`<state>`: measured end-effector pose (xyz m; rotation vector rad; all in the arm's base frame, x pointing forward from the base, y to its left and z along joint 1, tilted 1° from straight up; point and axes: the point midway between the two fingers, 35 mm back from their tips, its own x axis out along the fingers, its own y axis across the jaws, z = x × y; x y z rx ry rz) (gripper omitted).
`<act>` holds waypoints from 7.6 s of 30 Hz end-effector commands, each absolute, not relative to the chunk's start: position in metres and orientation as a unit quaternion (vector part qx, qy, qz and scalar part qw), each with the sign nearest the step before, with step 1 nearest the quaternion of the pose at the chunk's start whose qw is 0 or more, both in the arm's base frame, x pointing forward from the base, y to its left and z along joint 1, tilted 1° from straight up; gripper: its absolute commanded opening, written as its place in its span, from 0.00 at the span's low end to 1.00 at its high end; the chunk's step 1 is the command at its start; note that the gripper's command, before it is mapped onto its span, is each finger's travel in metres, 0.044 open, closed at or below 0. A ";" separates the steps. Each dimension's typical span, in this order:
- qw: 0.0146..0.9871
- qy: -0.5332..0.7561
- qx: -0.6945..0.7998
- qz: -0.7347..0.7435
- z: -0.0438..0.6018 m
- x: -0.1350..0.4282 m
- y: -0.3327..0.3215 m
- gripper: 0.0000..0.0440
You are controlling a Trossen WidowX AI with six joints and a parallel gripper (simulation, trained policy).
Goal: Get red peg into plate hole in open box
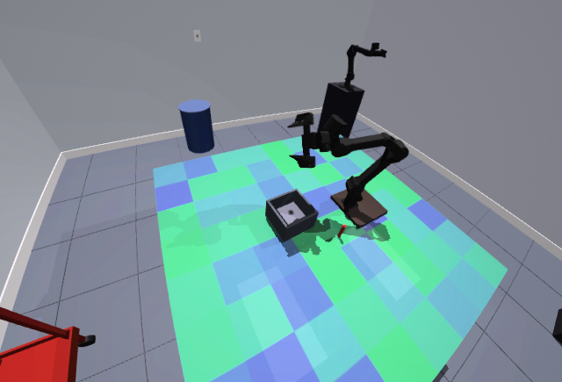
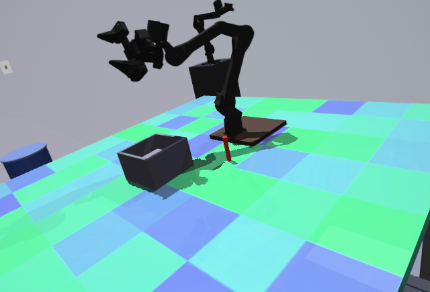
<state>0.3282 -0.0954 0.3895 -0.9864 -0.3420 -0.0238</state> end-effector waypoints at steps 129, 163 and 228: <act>0.704 0.539 0.378 -0.267 0.091 0.209 0.088 0.00; 0.742 0.446 0.377 -0.328 0.145 0.287 -0.016 0.00; 0.696 0.551 0.318 -0.333 0.102 0.360 -0.089 0.30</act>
